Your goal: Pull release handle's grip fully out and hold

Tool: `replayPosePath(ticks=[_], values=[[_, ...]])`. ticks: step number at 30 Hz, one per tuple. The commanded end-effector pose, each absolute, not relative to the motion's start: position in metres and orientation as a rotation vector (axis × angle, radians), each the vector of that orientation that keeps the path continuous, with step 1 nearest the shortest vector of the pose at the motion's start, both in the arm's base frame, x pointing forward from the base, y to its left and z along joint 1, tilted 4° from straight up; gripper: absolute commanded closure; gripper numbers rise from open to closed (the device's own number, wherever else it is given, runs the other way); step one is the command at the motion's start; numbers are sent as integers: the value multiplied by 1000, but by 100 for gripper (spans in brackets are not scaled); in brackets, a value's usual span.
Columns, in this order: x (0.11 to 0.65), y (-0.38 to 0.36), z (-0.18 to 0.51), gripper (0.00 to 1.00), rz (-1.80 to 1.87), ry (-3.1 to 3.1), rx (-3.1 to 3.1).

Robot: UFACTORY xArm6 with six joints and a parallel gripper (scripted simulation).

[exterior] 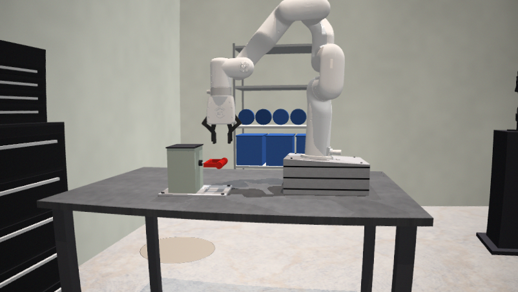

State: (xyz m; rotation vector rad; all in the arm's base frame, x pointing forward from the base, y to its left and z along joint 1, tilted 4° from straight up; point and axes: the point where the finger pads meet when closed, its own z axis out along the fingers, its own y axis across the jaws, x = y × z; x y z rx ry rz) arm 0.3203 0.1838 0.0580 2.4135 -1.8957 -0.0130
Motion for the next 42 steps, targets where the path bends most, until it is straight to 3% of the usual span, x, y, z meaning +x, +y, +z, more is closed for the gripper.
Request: replayPosePath(ticks=[1,42], values=[[322,185,59,47,-11,-1898,2416],[320,184,27,47,-14,-1895,2422]])
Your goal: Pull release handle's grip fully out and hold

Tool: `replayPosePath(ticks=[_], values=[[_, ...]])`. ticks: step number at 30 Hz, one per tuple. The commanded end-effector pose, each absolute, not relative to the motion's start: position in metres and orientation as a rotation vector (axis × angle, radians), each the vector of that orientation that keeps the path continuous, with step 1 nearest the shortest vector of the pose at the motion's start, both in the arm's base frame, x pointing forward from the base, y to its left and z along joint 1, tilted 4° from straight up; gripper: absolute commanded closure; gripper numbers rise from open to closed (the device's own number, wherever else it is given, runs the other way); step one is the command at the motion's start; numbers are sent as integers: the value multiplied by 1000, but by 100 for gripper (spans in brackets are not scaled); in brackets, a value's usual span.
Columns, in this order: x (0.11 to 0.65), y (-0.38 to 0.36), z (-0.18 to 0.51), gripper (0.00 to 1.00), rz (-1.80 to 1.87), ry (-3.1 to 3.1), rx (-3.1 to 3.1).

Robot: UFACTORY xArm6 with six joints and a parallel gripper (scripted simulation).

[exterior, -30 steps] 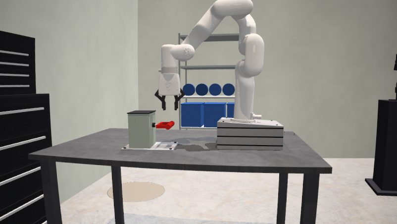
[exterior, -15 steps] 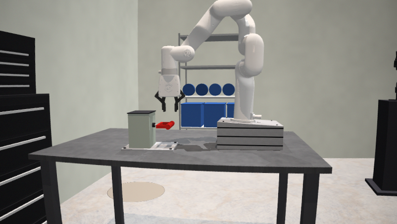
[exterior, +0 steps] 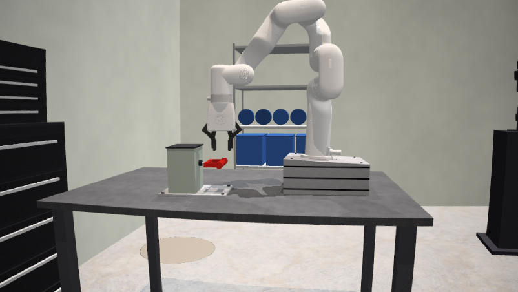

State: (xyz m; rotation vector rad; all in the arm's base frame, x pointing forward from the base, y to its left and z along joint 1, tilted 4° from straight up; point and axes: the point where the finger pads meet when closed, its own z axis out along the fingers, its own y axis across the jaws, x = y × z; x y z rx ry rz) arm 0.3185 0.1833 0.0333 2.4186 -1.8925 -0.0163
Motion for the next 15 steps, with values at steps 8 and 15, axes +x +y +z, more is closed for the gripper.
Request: replayPosePath(ticks=[8,15], values=[[319,184,19,47,-14,-1895,2422],[319,184,12,47,-14,-1895,2422]])
